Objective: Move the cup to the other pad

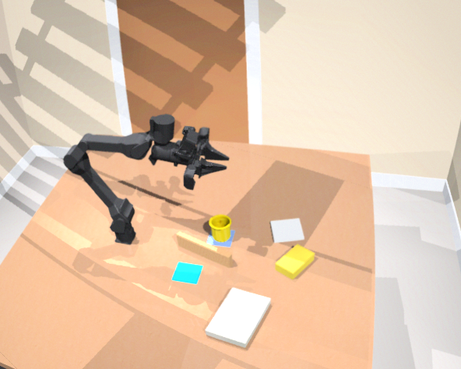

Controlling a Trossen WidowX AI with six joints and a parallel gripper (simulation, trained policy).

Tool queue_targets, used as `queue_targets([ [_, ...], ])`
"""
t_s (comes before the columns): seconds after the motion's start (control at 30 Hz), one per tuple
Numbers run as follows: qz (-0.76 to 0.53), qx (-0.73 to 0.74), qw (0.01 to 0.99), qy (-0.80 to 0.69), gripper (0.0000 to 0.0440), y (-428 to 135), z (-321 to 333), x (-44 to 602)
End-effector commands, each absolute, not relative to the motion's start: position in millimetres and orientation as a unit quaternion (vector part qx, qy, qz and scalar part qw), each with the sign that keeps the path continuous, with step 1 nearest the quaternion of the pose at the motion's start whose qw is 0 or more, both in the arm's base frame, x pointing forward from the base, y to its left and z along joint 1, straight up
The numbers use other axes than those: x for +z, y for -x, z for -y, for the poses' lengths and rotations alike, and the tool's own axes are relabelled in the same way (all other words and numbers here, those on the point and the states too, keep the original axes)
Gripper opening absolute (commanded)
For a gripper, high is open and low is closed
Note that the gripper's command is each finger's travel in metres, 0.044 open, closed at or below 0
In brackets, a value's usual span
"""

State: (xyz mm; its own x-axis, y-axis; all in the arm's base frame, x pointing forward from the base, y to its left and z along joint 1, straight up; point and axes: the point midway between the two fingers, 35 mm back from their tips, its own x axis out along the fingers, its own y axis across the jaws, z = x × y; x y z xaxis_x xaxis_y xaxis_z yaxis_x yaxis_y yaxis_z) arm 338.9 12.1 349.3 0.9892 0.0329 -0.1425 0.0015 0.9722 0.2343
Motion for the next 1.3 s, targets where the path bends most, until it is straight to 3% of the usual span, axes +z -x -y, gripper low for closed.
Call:
queue_targets([
  [0.0,-0.091,0.007,0.986,-0.137,0.0143,-344,-15,348],
  [1.27,-0.315,-0.066,0.875,-0.362,0.0166,-369,-50,324],
])
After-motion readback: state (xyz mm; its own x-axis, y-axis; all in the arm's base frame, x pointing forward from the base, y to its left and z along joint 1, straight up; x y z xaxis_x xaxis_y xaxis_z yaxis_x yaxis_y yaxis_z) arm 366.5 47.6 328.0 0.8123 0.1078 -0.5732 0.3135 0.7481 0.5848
